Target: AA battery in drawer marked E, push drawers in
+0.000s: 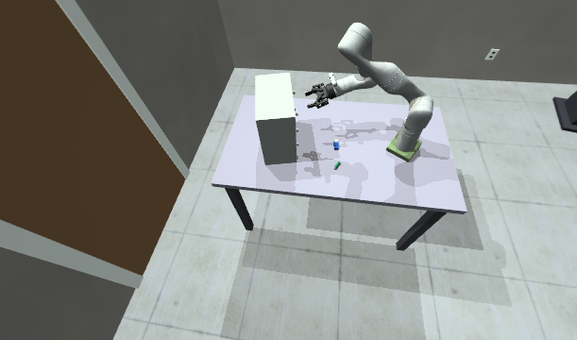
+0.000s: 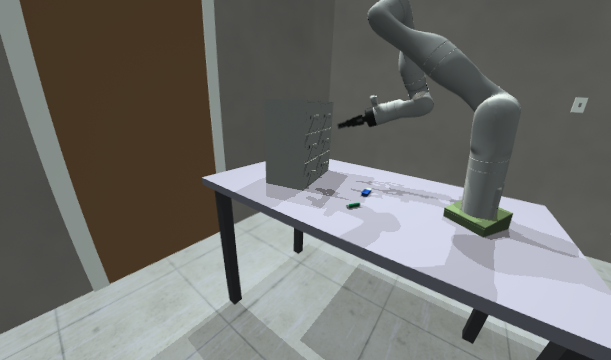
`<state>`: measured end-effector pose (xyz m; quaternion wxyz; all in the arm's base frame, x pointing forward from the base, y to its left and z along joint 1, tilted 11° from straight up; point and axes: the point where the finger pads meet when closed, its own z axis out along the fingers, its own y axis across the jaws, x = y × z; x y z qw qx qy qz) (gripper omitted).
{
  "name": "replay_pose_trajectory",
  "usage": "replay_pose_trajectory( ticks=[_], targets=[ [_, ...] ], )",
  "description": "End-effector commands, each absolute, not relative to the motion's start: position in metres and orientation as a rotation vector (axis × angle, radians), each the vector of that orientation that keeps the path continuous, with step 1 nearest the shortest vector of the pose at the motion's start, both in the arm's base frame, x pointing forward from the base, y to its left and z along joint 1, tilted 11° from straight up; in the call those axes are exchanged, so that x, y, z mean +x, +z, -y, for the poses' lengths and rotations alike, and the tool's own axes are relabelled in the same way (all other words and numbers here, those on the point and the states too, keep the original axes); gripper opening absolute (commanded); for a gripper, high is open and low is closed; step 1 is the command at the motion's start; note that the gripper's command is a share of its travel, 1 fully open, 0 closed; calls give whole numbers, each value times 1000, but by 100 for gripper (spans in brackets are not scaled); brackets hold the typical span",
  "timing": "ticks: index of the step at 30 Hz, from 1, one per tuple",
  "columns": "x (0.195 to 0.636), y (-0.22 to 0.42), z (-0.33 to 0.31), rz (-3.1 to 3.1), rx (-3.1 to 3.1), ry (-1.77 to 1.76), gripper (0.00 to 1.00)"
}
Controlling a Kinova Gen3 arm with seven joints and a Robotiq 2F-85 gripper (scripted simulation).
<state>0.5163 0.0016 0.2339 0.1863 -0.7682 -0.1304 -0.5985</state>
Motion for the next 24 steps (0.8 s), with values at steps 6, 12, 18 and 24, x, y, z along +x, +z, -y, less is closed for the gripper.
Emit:
replay_pose_trajectory(
  ticks=[6,12,18,24],
  targets=[
    [516,235,-1,369,-2165,-1684,100],
    [516,235,-1,370,-2168,-1680,100],
    [515,236,-1,373,-2176,-1671,100],
    [515,237,-1,376,-2188,-1657,100]
  ],
)
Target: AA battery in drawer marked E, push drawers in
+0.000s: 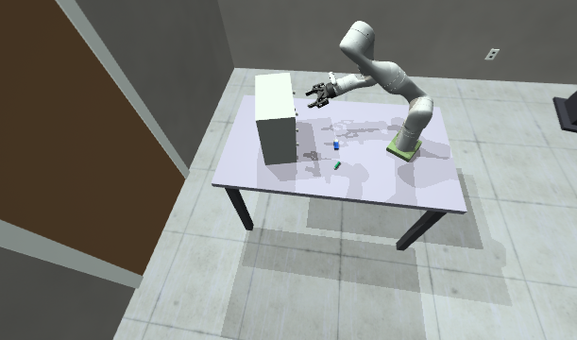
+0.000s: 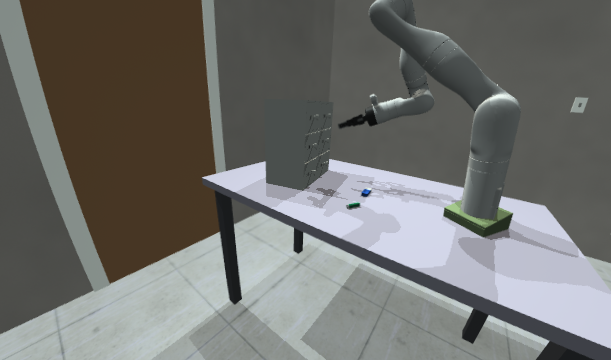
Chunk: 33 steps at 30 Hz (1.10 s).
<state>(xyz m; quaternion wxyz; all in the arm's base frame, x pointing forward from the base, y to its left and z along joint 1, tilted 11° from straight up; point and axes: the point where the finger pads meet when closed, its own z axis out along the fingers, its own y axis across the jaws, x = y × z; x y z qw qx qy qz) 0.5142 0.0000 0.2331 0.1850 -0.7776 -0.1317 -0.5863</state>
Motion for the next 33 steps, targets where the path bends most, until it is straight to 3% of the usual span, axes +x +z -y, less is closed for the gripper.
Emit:
replay_pose_trajectory(
  ticks=[1,33],
  targets=[
    [514,237,0,377,-2190,-1655,100],
    [506,246,5,411,-2303,-1519,100]
  ],
)
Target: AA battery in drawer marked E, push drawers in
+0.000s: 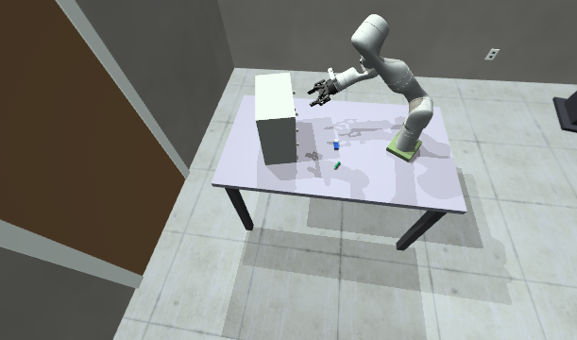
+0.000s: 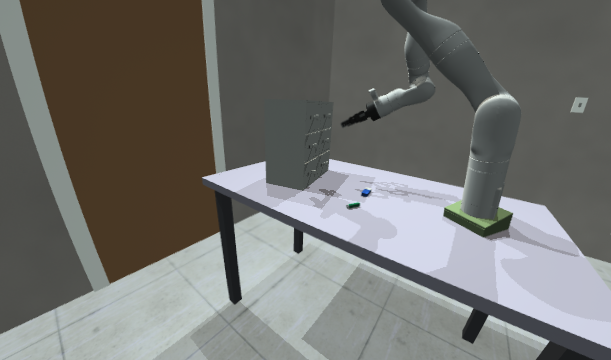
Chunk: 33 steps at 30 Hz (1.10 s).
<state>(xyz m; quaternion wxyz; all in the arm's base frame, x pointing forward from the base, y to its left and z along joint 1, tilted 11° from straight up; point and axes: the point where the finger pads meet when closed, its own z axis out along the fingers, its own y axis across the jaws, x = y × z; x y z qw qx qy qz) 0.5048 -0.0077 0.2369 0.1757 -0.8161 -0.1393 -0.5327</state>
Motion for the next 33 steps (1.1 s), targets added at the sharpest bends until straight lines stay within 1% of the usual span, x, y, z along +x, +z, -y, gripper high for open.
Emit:
replay_pose_trajectory(
  ticks=[1,33],
  targets=[
    [506,247,5,413,-2308,-1511,100],
    [492,262,13,466,-2474,-1275,100]
  ],
)
